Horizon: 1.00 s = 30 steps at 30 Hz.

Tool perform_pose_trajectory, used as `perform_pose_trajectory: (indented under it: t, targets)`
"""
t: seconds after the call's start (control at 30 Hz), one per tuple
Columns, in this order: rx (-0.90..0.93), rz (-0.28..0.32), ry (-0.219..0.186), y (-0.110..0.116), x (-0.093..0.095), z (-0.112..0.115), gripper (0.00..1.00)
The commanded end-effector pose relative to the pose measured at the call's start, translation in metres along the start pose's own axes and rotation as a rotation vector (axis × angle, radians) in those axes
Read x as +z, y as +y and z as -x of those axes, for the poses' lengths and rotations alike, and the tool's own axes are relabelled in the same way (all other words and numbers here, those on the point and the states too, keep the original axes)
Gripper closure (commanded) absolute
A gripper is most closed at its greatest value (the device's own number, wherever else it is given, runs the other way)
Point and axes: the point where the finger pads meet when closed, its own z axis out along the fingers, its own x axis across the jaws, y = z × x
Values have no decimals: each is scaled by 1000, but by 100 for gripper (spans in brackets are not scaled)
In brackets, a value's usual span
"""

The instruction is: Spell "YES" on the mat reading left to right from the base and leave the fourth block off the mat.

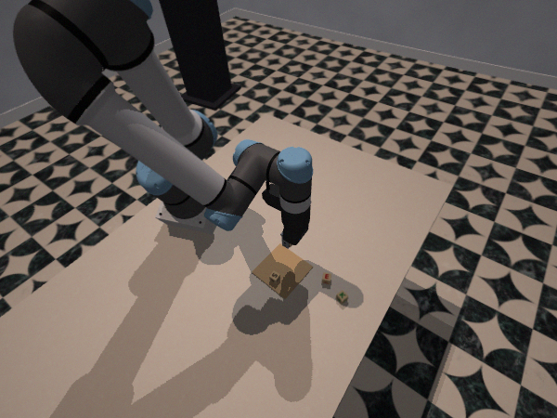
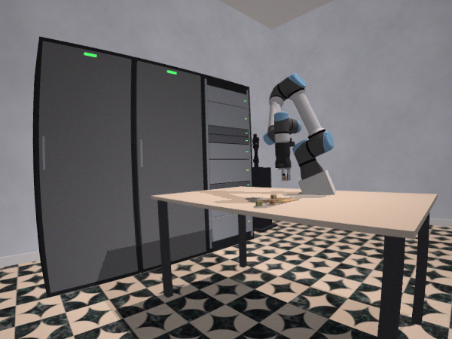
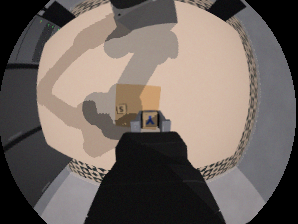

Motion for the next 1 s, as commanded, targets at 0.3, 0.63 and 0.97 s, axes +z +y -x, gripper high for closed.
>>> perform_pose_trajectory:
  t: [0.3, 0.63, 0.97]
  targets:
    - [-4, -3, -1, -1, 1, -1, 51]
    - [-3, -9, 0, -2, 21, 0, 51]
    - [-3, -9, 0, -3, 59, -1, 51]
